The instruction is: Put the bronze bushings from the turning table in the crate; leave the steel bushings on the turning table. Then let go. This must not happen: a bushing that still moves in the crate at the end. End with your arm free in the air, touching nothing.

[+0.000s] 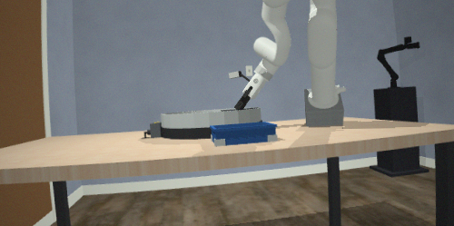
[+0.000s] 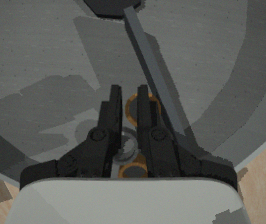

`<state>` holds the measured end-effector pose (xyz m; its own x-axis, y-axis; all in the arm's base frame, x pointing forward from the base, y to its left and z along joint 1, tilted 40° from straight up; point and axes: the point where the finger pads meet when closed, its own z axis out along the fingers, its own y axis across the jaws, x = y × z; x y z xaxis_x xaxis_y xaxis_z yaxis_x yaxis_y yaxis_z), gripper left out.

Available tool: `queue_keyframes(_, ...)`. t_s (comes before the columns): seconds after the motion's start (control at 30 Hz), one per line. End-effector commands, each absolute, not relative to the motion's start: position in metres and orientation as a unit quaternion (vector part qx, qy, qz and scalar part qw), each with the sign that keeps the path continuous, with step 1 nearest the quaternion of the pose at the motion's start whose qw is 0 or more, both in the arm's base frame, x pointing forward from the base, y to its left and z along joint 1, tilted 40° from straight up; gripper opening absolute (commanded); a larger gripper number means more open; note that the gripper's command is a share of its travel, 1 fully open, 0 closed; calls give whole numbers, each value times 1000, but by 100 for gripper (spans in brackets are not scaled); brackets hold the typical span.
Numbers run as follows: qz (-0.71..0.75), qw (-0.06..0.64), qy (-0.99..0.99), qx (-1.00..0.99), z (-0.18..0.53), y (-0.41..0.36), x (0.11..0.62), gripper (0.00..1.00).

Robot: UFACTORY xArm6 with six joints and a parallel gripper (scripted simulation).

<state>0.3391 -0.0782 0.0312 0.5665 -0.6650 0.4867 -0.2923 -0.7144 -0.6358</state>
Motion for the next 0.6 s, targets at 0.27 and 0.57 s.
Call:
queue_keyframes(0.27, -371, 251, 282, -848, 30, -77, 340, 13)
queue_keyframes(0.57, -371, 251, 282, -848, 22, -71, 343, 13)
